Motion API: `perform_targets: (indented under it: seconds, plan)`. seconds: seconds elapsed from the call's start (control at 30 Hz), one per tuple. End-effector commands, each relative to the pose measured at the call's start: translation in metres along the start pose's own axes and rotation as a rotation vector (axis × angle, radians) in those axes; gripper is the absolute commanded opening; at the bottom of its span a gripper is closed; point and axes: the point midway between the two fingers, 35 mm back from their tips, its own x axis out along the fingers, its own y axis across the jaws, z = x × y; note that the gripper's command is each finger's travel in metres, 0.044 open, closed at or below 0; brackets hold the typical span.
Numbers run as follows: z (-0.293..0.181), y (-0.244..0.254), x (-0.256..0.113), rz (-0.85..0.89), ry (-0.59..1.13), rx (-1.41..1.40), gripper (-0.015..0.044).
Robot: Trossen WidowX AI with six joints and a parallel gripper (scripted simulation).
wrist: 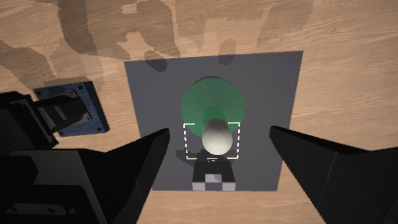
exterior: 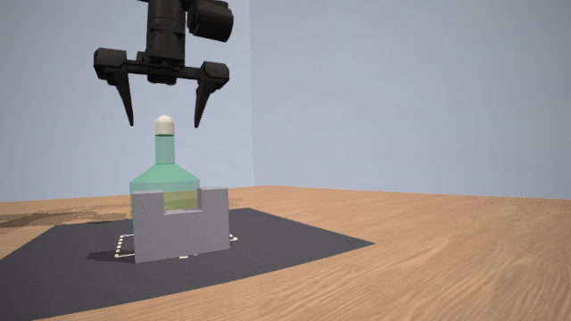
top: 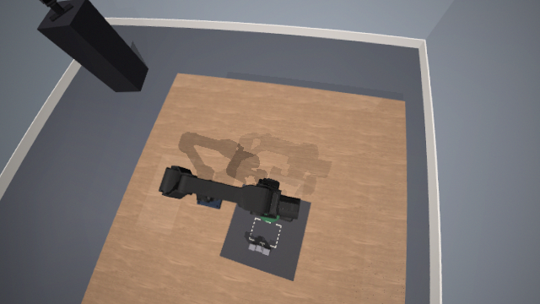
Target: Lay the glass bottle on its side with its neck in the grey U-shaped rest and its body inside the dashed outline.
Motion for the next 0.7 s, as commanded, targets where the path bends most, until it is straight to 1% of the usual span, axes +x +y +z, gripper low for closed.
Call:
perform_targets:
  seconds: [0.0, 0.07, 0.47, 0.5, 0.67]
  plan:
    - [-0.0055, 0.0011, 0.0002, 0.003, -0.006, -0.003, 0.044]
    - [-0.0066, 0.0012, 0.0002, 0.003, -0.006, -0.003, 0.044]
    - [-0.0066, 0.0012, 0.0002, 0.003, -0.006, -0.003, 0.0125]
    - [-0.0066, 0.0012, 0.0002, 0.003, -0.006, -0.003, 0.0106]
    - [-0.0066, 0.0012, 0.0002, 0.003, -0.006, -0.003, 0.0106]
